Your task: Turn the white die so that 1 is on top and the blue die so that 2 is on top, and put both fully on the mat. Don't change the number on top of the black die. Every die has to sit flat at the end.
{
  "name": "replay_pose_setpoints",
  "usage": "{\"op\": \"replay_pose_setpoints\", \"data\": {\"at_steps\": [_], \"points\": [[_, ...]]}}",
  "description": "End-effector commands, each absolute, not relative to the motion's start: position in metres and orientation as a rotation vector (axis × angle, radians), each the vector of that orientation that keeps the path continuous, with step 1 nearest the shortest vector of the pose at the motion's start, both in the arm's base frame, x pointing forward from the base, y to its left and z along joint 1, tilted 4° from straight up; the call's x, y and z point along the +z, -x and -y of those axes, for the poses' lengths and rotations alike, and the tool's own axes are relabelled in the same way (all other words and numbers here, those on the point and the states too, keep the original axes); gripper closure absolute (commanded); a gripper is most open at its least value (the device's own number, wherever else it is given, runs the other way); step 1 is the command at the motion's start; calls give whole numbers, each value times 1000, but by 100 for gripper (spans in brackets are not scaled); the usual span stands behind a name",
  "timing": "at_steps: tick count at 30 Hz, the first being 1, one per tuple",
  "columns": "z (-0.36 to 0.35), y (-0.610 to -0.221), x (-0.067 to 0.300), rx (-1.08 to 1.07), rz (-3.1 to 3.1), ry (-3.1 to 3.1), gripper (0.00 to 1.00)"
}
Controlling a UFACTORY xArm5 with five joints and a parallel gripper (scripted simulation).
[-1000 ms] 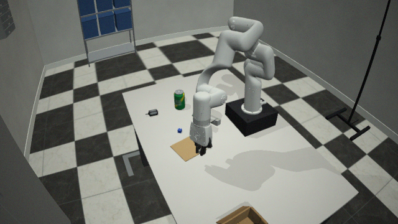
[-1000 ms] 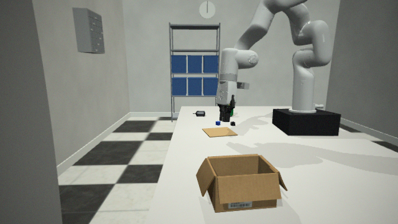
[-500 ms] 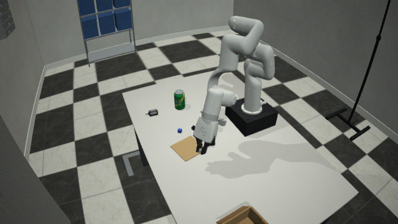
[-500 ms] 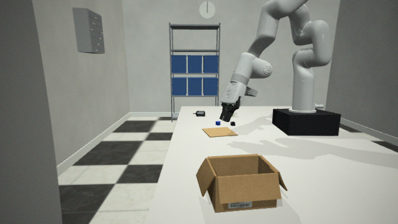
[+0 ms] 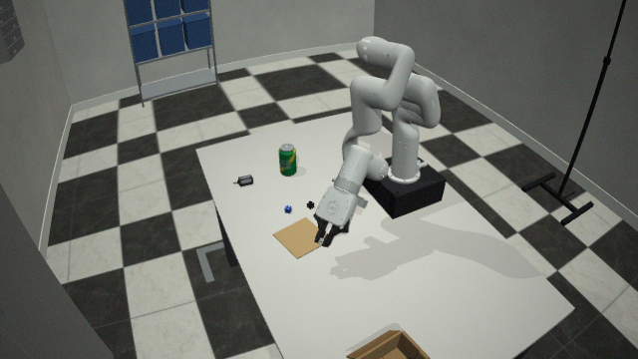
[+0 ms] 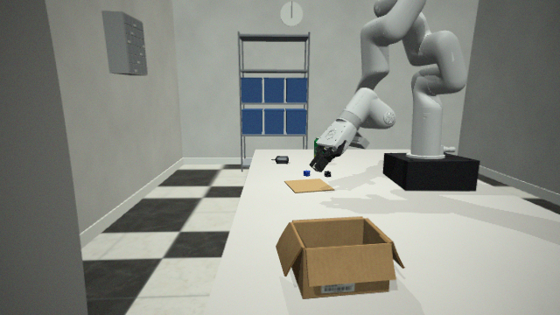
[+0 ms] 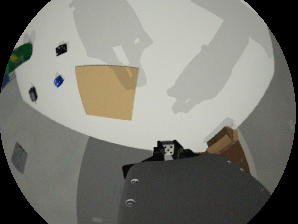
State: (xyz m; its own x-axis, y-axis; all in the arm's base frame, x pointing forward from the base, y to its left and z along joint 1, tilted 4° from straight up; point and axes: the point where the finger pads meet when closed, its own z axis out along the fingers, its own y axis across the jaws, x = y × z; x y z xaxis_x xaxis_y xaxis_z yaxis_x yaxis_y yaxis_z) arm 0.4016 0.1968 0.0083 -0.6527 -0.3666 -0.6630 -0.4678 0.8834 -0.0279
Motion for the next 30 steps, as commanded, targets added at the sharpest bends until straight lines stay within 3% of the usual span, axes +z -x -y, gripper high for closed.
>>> {"op": "replay_pose_setpoints", "data": {"at_steps": [1,17,30], "points": [[-198,-403,6,216,-2190,569,85],[-197,-402,4,223,-2137,560,85],[-195,-402,-26,218,-2137,557,85]]}}
